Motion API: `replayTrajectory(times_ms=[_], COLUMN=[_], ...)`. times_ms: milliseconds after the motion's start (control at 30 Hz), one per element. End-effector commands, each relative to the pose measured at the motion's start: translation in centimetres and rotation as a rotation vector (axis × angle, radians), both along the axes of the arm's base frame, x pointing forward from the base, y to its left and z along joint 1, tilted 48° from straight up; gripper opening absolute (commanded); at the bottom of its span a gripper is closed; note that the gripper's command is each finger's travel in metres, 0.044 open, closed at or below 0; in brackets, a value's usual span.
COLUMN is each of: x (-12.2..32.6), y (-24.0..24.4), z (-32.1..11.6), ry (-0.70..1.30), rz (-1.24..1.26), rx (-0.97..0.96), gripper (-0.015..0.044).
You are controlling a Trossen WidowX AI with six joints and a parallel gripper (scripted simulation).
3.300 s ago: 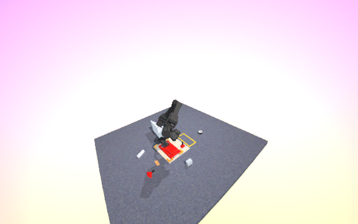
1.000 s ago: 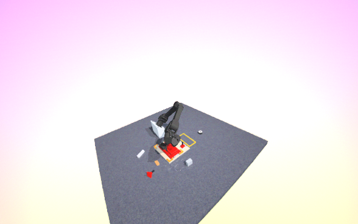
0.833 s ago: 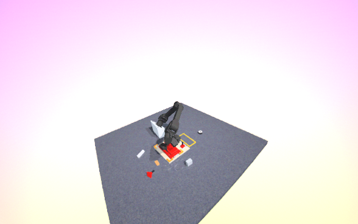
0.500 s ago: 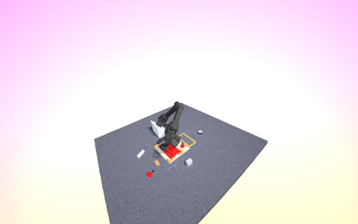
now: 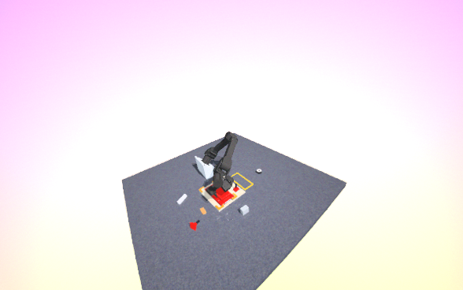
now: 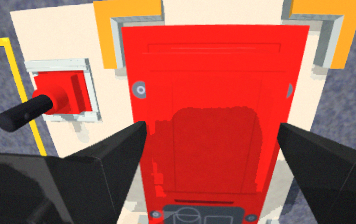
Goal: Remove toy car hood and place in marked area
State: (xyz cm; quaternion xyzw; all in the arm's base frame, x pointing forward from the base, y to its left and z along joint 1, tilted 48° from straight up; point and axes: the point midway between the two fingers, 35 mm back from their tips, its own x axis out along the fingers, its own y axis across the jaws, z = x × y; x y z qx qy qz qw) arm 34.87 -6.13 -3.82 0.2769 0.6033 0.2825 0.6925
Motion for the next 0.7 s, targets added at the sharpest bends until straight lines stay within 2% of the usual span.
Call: replayTrajectory(times_ms=[0,300,633,667], x=[0.01,0.01,-0.03,-0.04], y=[-0.04,-0.04,-0.4,-0.45], z=[0.03,0.03,0.34,0.38], ry=[-0.001,-0.001,-0.001,0.0], rz=[0.0,0.0,0.0,0.0], rx=[0.0,0.0,-0.001,-0.001], gripper=[0.0335,0.0275,0.0012,0.0])
